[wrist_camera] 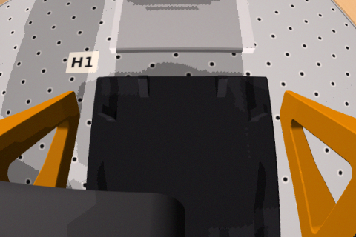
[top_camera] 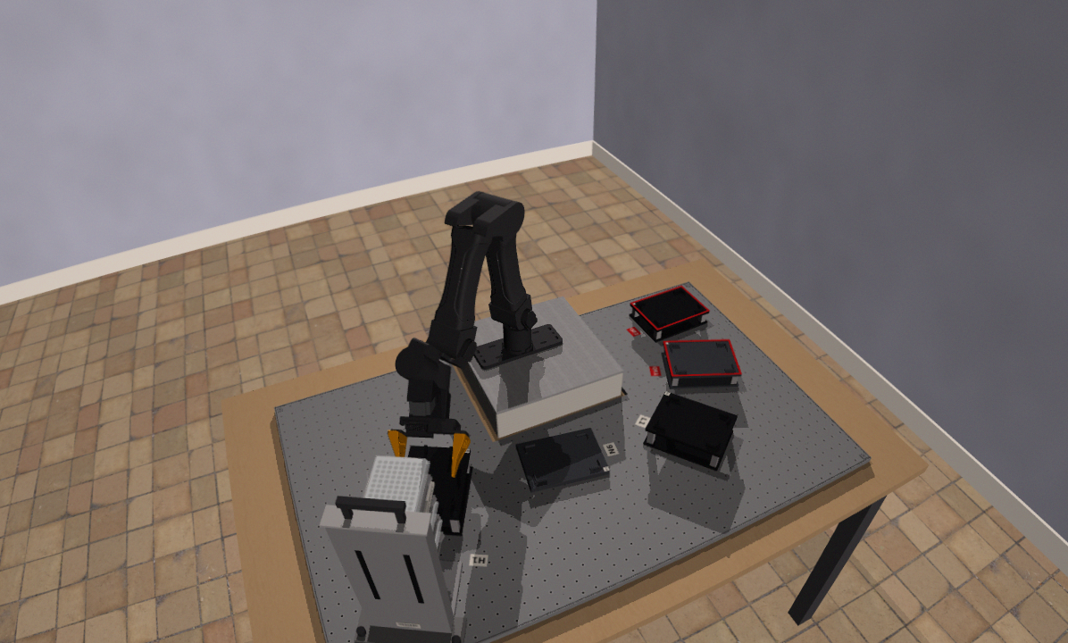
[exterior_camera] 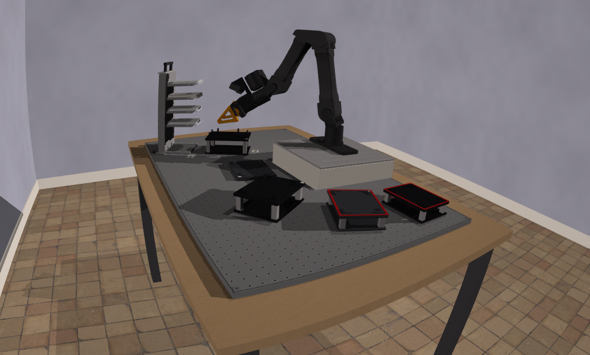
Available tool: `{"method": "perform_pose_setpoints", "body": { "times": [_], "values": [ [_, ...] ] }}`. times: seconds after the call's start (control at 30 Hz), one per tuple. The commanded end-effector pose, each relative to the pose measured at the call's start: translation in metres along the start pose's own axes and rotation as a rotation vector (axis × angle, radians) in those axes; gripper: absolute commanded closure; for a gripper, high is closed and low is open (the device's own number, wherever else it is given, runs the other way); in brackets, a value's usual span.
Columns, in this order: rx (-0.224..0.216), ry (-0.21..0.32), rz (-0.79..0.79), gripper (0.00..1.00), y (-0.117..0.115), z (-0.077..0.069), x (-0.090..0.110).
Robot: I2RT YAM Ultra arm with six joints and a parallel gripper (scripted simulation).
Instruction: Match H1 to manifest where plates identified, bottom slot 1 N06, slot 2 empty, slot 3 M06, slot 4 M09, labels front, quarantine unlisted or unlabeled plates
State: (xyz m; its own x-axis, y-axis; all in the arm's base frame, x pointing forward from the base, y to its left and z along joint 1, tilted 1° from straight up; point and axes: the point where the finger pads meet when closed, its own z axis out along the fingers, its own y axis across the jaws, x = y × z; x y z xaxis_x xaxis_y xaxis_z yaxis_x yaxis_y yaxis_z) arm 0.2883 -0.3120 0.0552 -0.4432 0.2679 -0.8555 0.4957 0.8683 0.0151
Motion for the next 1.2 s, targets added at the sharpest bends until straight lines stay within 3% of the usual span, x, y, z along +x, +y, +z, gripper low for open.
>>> {"method": "perform_pose_setpoints", "body": {
  "times": [0.0, 0.17, 0.23, 0.37, 0.4, 0.43, 0.8, 0.87, 1.17],
  "values": [
    [0.017, -0.069, -0.024, 0.0, -0.007, -0.002, -0.028],
    [0.023, -0.076, -0.026, 0.0, -0.01, -0.006, -0.03],
    [0.012, -0.039, -0.015, 0.0, -0.004, -0.01, -0.009],
    [0.011, -0.035, -0.014, 0.0, -0.004, -0.013, -0.006],
    [0.015, -0.053, -0.023, 0.0, -0.006, -0.013, -0.015],
    [0.012, -0.039, -0.016, 0.0, -0.004, -0.016, -0.005],
    [0.008, -0.023, -0.008, 0.0, -0.002, -0.031, 0.009],
    [0.018, -0.066, -0.033, 0.0, -0.007, -0.029, -0.011],
    [0.011, -0.034, -0.014, 0.0, -0.005, -0.04, -0.005]
  ]
}}
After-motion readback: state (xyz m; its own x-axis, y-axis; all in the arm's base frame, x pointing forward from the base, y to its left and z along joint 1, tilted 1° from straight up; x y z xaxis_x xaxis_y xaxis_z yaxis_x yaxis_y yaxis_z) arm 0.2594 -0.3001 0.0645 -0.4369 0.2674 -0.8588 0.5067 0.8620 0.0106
